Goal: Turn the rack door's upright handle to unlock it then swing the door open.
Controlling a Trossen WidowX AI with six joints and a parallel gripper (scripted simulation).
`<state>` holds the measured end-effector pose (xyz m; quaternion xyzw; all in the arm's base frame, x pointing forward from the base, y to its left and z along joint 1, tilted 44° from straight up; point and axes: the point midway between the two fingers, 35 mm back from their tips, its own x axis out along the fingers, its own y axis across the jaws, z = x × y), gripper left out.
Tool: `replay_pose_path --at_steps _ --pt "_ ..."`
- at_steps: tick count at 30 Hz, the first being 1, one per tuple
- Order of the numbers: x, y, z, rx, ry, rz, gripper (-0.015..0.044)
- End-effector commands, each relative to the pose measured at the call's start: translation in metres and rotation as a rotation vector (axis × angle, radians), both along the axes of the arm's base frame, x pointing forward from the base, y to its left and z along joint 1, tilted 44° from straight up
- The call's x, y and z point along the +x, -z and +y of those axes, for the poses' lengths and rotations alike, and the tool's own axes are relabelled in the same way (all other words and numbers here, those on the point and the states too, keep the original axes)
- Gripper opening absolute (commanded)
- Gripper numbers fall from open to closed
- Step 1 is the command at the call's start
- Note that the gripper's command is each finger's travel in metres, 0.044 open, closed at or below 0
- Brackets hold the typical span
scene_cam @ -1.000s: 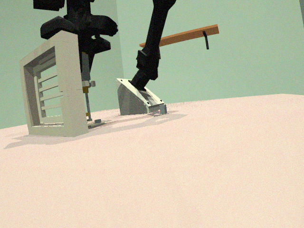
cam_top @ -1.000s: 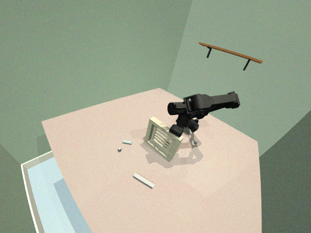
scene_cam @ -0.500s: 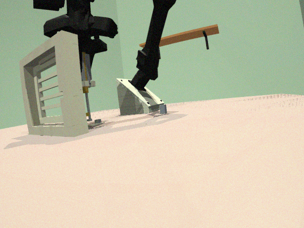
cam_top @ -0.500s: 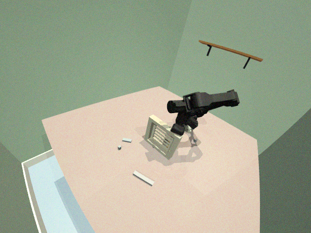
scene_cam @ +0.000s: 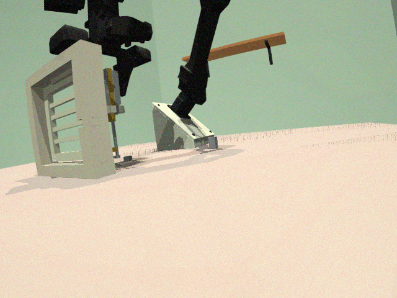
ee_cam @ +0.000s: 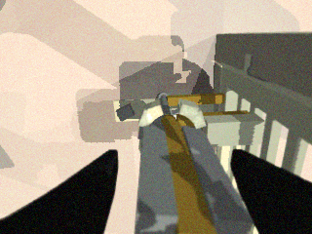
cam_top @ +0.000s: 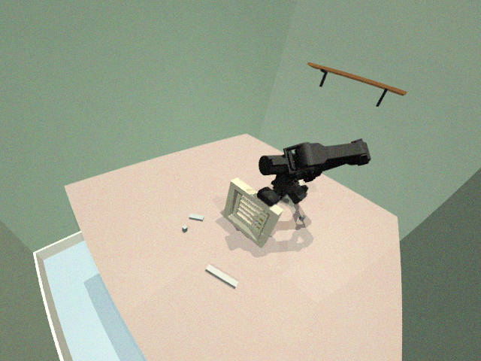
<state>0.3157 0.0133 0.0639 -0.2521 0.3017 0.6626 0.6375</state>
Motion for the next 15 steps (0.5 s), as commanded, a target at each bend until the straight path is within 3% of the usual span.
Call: replay_pose_path --at_steps 1,15 --pt "0.0005 -0.0001 0.0001 -0.010 0.119 0.112 0.0285" --pt "0.0005 -0.0002 0.0001 -0.051 0.617 0.592 0.0285"
